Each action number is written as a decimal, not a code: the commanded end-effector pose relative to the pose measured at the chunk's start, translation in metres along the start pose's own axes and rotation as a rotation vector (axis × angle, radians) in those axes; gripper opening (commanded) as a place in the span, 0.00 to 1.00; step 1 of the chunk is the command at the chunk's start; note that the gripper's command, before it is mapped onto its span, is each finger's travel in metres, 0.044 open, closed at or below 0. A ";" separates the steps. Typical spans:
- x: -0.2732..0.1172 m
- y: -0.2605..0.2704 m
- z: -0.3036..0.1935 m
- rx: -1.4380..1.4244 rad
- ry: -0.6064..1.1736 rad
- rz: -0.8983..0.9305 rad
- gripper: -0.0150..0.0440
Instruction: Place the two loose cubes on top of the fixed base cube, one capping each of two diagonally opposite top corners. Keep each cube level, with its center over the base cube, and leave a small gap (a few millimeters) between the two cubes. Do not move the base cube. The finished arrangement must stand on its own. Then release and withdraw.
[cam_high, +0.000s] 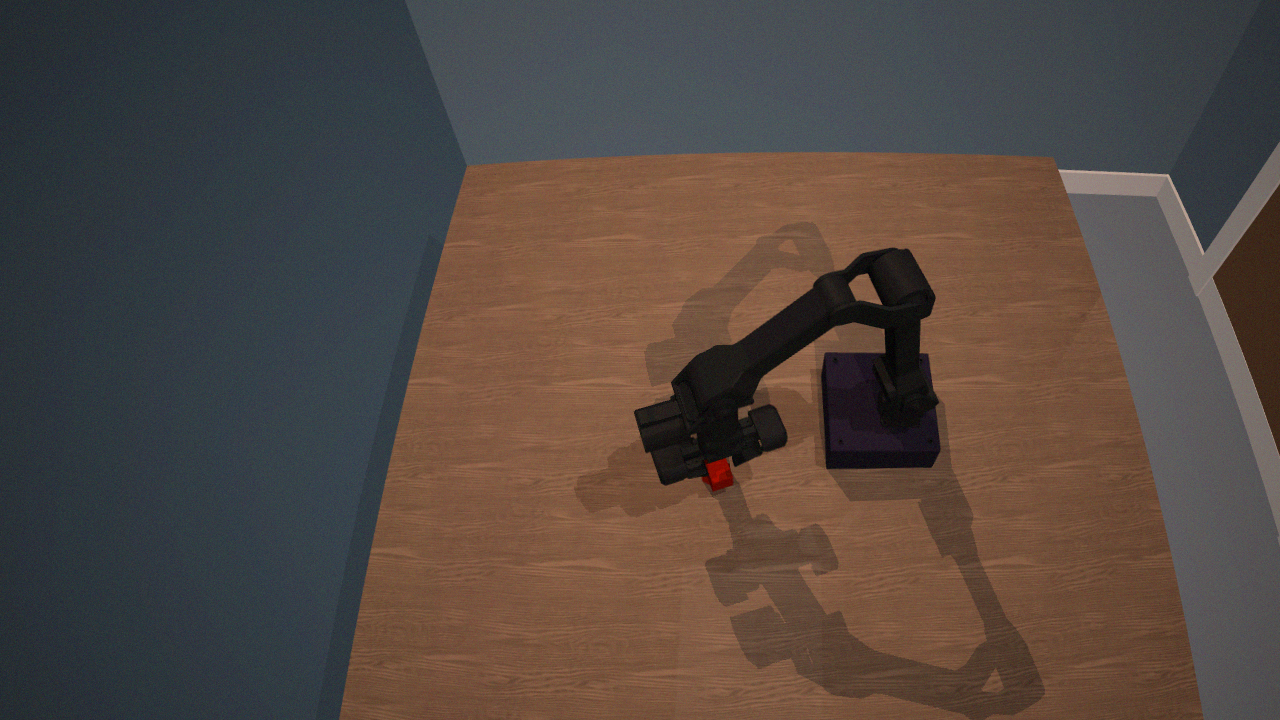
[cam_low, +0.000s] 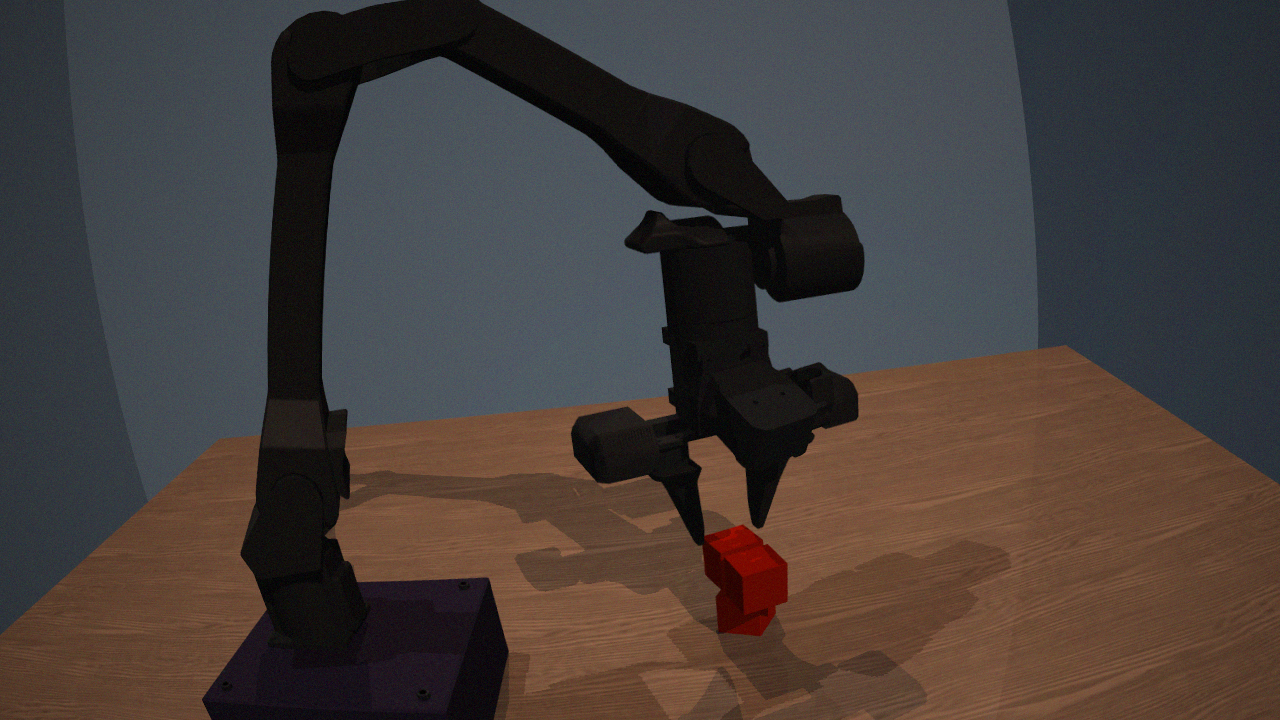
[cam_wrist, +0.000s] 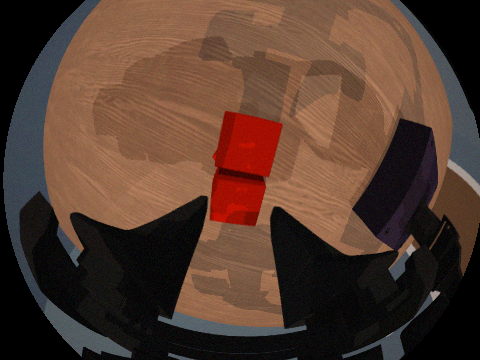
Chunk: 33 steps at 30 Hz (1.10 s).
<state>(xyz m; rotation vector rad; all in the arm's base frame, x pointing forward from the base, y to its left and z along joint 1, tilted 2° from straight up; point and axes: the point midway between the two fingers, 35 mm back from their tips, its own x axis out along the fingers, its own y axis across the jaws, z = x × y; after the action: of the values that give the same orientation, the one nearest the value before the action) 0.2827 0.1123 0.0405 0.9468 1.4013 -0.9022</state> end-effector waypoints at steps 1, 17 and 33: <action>-0.008 0.002 0.000 -0.003 0.000 0.010 0.60; -0.026 0.002 0.000 -0.003 0.000 0.010 0.60; -0.046 0.002 0.000 -0.003 0.000 0.010 0.60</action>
<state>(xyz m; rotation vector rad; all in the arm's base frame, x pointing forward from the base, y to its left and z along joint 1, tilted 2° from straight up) 0.2833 0.1110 0.0792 0.9493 1.3996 -0.9026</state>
